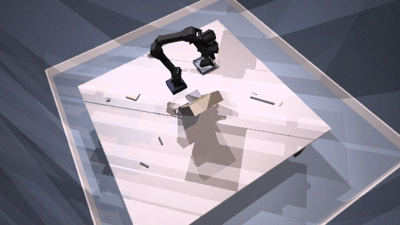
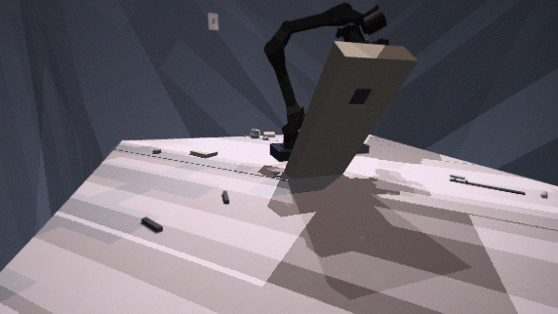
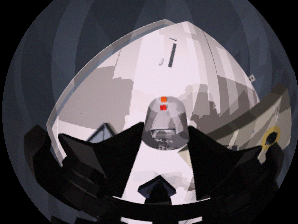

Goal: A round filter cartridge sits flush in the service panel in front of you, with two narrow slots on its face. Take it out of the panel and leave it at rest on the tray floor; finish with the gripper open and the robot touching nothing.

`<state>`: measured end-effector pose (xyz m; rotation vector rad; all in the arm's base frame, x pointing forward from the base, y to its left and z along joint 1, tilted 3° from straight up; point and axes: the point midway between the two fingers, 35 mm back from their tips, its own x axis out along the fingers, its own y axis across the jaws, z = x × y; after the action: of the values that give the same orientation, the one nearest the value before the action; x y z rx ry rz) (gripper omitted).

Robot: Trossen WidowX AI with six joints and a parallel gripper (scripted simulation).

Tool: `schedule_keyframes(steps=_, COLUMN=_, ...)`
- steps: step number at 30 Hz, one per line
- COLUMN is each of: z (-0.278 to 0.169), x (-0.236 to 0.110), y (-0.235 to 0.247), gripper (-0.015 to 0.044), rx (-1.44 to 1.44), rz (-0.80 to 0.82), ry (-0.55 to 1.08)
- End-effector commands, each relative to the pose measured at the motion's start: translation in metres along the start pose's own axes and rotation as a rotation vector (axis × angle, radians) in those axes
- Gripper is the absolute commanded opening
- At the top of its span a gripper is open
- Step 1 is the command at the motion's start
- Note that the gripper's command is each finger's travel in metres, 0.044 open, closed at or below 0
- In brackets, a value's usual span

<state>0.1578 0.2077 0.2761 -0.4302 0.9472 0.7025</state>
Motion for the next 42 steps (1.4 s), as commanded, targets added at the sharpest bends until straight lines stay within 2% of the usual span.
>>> schedule_keyframes(steps=1, z=-0.004, x=0.002, y=0.018, gripper=0.0000, rx=-0.080, rz=0.048, ry=-0.005)
schedule_keyframes(steps=10, z=-0.019, x=0.004, y=0.062, gripper=0.0000, rx=-0.282, rz=0.165, ry=-0.015)
schedule_keyframes(steps=20, z=-0.031, x=0.016, y=0.083, gripper=0.0000, rx=-0.370, rz=0.198, ry=-0.017)
schedule_keyframes(steps=42, z=-0.126, x=0.065, y=0.178, gripper=0.0000, rx=-0.713, rz=0.414, ry=-0.018)
